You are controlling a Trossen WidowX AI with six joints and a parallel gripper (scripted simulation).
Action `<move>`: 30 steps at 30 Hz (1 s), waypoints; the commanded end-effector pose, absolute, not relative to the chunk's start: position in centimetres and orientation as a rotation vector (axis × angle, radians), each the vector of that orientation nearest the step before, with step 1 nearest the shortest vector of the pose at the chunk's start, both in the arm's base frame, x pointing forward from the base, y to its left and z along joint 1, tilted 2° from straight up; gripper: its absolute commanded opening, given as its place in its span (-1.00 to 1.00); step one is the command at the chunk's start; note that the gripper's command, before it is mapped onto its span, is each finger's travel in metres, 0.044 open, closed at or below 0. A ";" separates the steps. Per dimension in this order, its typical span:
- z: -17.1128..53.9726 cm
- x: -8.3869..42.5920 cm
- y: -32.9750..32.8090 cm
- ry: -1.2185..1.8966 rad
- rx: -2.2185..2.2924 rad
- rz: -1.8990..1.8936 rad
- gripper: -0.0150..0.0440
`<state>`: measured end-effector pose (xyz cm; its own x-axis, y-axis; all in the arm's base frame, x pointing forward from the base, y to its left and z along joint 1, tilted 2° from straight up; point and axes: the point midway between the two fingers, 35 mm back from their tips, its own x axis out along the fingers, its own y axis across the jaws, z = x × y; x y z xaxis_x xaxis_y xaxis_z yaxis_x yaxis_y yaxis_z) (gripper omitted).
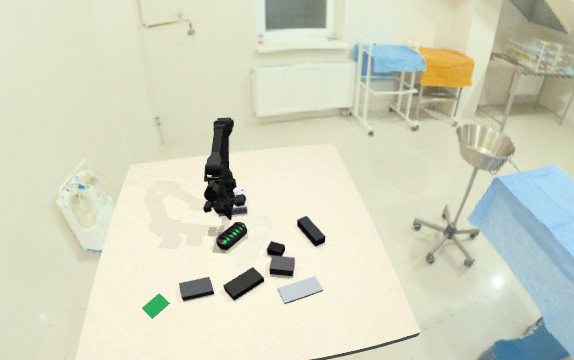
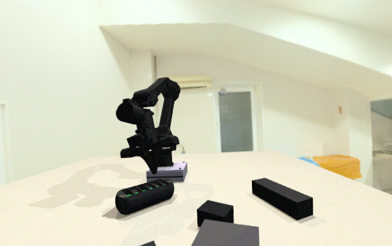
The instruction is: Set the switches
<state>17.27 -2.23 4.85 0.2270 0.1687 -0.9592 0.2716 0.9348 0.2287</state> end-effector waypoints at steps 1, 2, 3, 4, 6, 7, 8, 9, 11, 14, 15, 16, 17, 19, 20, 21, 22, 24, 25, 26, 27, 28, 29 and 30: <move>4.7 17.0 -2.3 1.334 0.759 -0.392 -0.49; 4.7 17.0 -2.3 1.334 0.759 -0.392 -0.49; 4.7 17.0 -2.3 1.334 0.759 -0.392 -0.49; 4.7 17.0 -2.3 1.334 0.759 -0.392 -0.49; 4.7 17.0 -2.3 1.334 0.759 -0.392 -0.49; 4.7 17.0 -2.3 1.334 0.759 -0.392 -0.49; 4.7 17.0 -2.3 1.334 0.759 -0.392 -0.49; 4.7 17.0 -2.3 1.334 0.759 -0.392 -0.49; 4.7 17.0 -2.3 1.334 0.759 -0.392 -0.49; 4.7 17.0 -2.3 1.334 0.759 -0.392 -0.49; 4.7 17.0 -2.3 1.334 0.759 -0.392 -0.49; 4.7 17.0 -2.3 1.334 0.759 -0.392 -0.49; 4.7 17.0 -2.3 1.334 0.759 -0.392 -0.49; 4.8 17.2 -2.3 1.330 0.753 -0.381 -0.49; 4.8 17.3 -2.3 1.333 0.753 -0.384 -0.49; 5.0 17.5 -2.4 1.341 0.752 -0.394 -0.49; 5.2 17.8 -2.5 1.353 0.752 -0.410 -0.49; 5.8 18.8 -2.8 1.383 0.748 -0.449 -0.49; 6.0 19.3 -3.0 1.397 0.746 -0.469 -0.49; 6.2 19.8 -3.1 1.410 0.743 -0.489 -0.49; 6.4 20.3 -3.3 1.423 0.739 -0.510 -0.49; 6.5 20.8 -3.4 1.436 0.734 -0.531 -0.49; 6.7 21.4 -3.5 1.448 0.729 -0.551 -0.49; 6.8 21.9 -3.6 1.460 0.724 -0.572 -0.49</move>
<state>20.23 -3.23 6.29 0.0974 0.1129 -0.9888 0.7128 0.6855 0.1485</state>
